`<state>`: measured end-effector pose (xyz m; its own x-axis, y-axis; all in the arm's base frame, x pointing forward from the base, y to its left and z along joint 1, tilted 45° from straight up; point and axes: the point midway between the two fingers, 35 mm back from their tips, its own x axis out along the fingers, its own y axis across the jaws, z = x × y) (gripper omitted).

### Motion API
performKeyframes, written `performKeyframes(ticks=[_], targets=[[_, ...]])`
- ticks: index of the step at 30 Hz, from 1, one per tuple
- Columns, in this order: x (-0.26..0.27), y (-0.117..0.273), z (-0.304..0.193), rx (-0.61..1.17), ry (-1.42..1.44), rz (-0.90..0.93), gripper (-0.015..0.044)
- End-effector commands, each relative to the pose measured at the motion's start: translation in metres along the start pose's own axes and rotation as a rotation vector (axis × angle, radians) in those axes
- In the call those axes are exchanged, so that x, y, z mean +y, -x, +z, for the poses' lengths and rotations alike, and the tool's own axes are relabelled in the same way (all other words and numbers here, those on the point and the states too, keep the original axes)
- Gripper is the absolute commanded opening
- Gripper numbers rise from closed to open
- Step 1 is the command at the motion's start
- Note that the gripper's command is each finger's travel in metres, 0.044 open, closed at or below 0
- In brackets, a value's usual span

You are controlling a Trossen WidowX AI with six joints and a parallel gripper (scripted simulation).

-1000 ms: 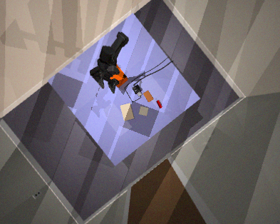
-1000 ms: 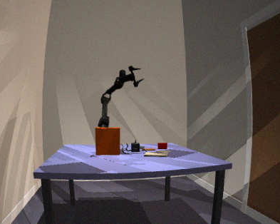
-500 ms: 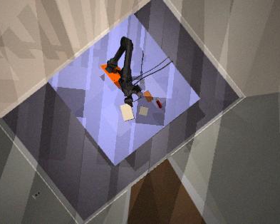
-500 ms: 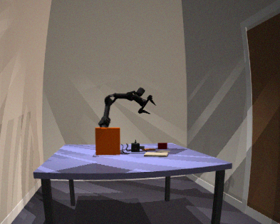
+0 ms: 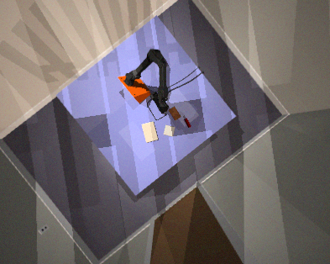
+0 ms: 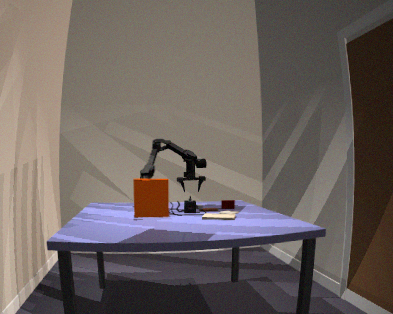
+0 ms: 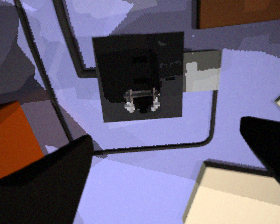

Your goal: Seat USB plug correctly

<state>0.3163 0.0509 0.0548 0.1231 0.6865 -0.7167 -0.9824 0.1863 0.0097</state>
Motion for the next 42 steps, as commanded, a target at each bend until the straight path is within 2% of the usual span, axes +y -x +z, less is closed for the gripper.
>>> performKeyframes(ticks=[1, 42], targets=[[0.009, -0.004, 0.003, -0.007, 0.014, 0.039, 0.0440], [0.010, -0.034, 0.007, -0.008, 0.014, 0.039, 0.0440]])
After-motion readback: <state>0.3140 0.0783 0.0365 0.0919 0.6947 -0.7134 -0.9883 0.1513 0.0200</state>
